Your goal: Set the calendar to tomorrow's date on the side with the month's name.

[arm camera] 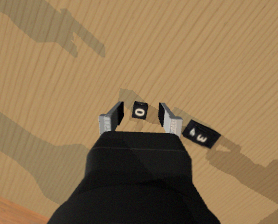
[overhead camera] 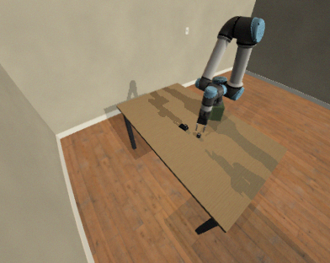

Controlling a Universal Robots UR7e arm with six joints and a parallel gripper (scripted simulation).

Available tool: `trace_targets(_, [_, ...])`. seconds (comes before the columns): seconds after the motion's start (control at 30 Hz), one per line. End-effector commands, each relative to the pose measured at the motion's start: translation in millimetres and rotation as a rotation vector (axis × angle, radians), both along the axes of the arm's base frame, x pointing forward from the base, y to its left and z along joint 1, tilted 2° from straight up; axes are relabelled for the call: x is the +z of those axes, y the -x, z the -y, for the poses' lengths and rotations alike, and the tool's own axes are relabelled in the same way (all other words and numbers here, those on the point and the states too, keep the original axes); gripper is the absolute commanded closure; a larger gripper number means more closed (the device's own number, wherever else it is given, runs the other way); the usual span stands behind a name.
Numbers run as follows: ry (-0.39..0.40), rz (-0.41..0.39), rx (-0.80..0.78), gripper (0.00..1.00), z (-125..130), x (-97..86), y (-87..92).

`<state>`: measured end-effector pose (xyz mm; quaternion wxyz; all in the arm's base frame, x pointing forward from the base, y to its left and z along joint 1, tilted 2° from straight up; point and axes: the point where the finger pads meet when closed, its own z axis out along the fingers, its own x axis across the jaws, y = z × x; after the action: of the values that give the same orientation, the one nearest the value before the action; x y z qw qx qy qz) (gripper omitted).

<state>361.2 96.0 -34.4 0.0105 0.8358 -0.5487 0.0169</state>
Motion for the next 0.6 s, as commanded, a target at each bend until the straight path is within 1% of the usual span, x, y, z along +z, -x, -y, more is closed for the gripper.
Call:
trace_targets(0.0, [-0.007,-0.001,0.106,0.0,-0.6,0.0,0.0])
trace_targets(0.1, [-0.005,-0.005,0.23,0.0,-1.3,-0.4,1.3])
trace_targets(0.13, [-0.005,-0.005,0.231,0.0,-1.3,-0.5,1.3])
trace_targets(0.2, [-0.003,-0.008,0.305,0.0,-1.6,-0.7,2.2])
trace_targets(0.23, [-0.003,-0.008,0.313,0.0,-1.6,-0.7,2.3])
trace_targets(0.47, [0.001,-0.014,0.51,0.0,-1.8,-1.4,5.2])
trace_targets(0.53, [0.001,-0.014,0.51,0.0,-1.8,-1.4,5.2])
trace_targets(0.57, [0.001,-0.015,0.548,0.0,-1.8,-1.5,5.9])
